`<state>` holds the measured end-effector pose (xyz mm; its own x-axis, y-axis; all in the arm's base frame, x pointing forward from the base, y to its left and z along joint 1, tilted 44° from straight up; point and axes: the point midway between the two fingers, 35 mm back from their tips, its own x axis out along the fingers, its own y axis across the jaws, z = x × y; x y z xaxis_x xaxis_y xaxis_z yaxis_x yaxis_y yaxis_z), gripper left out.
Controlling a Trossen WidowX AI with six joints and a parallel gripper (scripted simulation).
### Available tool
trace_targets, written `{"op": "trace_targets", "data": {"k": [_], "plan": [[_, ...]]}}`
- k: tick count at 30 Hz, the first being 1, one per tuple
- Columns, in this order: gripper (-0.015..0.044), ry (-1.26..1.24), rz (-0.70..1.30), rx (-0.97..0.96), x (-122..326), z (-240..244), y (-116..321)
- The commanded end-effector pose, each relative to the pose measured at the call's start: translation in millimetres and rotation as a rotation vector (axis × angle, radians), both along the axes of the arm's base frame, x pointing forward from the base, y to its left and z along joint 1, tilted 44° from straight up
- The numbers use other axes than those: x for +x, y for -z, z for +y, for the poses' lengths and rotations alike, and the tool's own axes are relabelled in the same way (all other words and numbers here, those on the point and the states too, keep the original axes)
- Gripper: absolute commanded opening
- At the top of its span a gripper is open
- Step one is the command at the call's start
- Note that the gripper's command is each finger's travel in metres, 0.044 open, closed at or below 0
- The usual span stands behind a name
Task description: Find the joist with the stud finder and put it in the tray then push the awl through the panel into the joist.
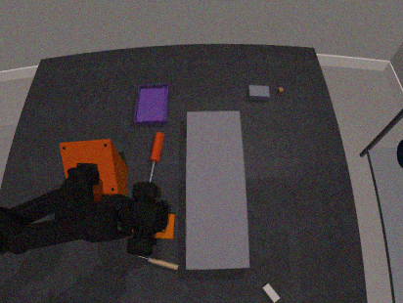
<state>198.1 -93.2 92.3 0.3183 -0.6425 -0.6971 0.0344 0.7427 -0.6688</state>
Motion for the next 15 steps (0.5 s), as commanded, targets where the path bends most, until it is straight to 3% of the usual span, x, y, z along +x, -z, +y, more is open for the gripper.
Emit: {"op": "trace_targets", "data": {"k": [1, 15], "plan": [[0.0, -0.004, -0.025, -0.011, -0.2, 9.7, -18.4], [0.0, -0.013, -0.025, -0.02, 12.1, 17.6, -40.9]]}}
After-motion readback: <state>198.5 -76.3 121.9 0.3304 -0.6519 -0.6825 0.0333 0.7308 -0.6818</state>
